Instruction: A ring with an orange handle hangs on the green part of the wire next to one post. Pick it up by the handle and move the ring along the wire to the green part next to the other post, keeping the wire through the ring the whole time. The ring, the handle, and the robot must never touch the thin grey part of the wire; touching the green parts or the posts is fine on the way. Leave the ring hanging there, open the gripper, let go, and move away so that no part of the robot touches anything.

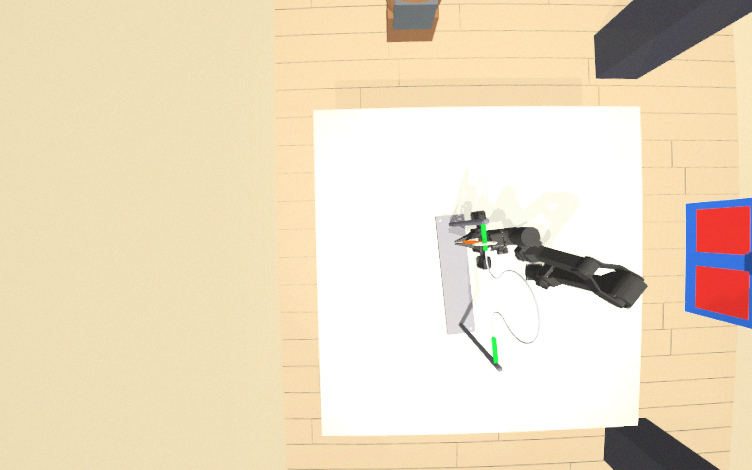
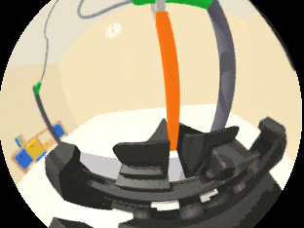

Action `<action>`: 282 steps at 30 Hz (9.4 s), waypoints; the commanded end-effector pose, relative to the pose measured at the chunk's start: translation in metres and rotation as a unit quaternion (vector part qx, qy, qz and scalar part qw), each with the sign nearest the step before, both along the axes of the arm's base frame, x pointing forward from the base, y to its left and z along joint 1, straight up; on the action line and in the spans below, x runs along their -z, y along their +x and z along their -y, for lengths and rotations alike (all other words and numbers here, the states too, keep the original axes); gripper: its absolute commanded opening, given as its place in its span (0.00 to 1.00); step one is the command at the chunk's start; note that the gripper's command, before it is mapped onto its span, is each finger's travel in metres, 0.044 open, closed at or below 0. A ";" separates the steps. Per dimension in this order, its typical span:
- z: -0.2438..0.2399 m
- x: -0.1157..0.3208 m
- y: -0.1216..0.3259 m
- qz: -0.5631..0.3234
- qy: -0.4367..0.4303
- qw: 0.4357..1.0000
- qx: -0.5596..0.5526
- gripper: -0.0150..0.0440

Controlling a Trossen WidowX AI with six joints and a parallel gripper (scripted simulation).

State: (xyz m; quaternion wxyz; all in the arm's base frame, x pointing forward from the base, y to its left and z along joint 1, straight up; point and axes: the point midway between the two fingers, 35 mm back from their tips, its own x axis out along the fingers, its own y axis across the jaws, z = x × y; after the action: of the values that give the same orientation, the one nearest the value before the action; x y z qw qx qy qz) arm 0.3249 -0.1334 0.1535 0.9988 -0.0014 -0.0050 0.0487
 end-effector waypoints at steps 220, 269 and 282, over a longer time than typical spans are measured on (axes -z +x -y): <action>-0.162 -0.273 -0.084 -0.201 0.826 0.471 -0.235 0.00; -0.165 -0.261 -0.084 -0.239 0.713 0.628 -0.202 0.00; -0.166 -0.257 -0.084 -0.247 0.680 0.663 -0.192 0.00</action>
State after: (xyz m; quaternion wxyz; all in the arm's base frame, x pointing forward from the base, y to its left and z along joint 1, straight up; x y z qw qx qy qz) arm 0.2425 0.0314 0.4073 0.6441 0.7027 0.2098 0.2178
